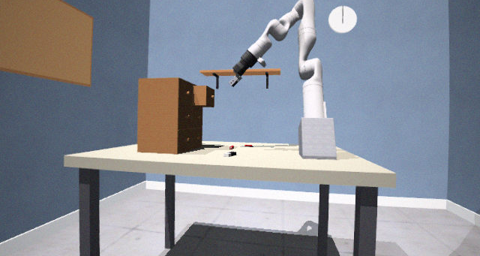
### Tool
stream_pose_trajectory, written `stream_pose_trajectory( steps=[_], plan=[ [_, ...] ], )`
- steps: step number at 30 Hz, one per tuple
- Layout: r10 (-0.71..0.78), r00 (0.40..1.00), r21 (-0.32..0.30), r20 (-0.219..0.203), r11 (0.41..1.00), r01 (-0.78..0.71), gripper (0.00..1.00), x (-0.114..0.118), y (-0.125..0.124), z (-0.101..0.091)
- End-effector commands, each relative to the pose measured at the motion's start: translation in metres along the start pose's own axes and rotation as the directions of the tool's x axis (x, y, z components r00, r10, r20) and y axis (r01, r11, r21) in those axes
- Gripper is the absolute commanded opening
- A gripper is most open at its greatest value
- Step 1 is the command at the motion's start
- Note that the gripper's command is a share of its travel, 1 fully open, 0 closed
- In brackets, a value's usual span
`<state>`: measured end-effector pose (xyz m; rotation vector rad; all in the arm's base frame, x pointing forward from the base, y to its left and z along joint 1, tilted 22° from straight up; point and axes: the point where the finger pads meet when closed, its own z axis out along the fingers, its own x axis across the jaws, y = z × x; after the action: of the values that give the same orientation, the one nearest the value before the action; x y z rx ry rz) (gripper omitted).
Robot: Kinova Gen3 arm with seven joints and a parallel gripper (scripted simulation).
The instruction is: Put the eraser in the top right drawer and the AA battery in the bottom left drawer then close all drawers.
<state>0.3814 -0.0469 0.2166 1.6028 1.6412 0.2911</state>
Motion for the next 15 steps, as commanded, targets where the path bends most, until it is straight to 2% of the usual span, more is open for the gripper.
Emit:
stream_pose_trajectory(
  steps=[1,15],
  plan=[
    [-0.004,1.000,-0.009,-0.009,1.000,0.004,0.67,0.0025,0.0057,-0.0067],
    [-0.005,1.000,-0.007,-0.009,1.000,0.005,0.67,0.0022,0.0065,-0.0155]
  ],
)
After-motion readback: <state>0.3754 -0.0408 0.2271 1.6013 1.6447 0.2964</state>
